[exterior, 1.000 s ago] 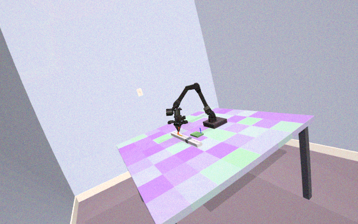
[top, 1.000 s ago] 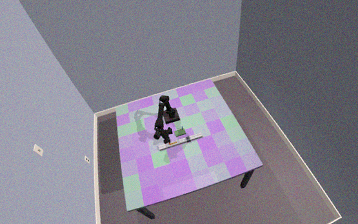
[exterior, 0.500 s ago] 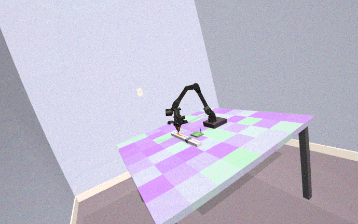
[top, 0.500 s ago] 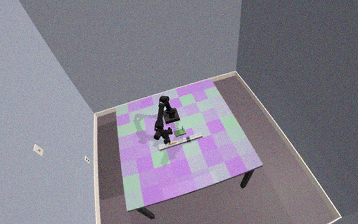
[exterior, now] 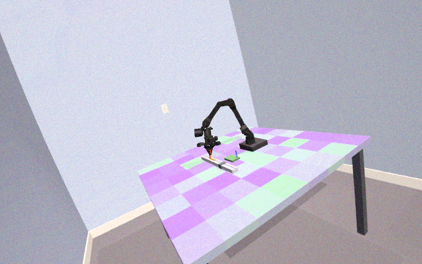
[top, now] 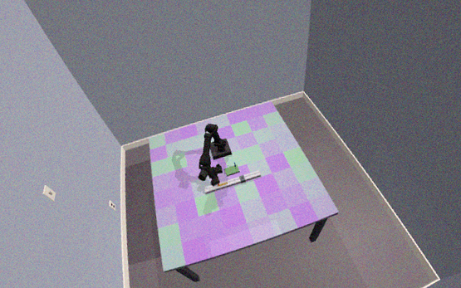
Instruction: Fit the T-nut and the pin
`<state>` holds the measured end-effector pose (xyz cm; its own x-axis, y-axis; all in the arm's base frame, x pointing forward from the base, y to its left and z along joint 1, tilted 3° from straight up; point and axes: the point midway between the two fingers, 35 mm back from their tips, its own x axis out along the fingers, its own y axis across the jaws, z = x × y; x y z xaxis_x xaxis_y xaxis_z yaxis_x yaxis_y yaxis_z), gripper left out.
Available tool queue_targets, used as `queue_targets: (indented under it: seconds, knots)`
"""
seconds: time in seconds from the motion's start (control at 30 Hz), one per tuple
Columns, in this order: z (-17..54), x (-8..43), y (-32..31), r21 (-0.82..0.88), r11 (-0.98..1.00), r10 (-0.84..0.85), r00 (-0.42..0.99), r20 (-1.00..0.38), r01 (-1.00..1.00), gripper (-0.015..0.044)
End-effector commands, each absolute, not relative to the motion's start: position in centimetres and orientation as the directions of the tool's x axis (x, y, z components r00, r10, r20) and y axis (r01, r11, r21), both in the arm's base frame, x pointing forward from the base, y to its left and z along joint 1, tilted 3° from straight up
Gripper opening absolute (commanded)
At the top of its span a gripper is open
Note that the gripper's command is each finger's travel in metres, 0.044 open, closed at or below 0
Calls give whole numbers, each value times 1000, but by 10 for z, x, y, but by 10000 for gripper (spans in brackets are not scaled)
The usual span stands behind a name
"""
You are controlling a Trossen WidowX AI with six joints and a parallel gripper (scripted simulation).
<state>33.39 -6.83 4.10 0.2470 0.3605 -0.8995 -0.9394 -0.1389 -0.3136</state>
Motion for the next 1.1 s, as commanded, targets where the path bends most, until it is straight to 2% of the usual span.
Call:
queue_targets:
  seconds: [0.0,1.07]
  knots:
    - [40,334,-69,-300,-135,357,236,-904,-944,-150]
    - [41,338,-68,-235,-140,349,174,-921,-962,-150]
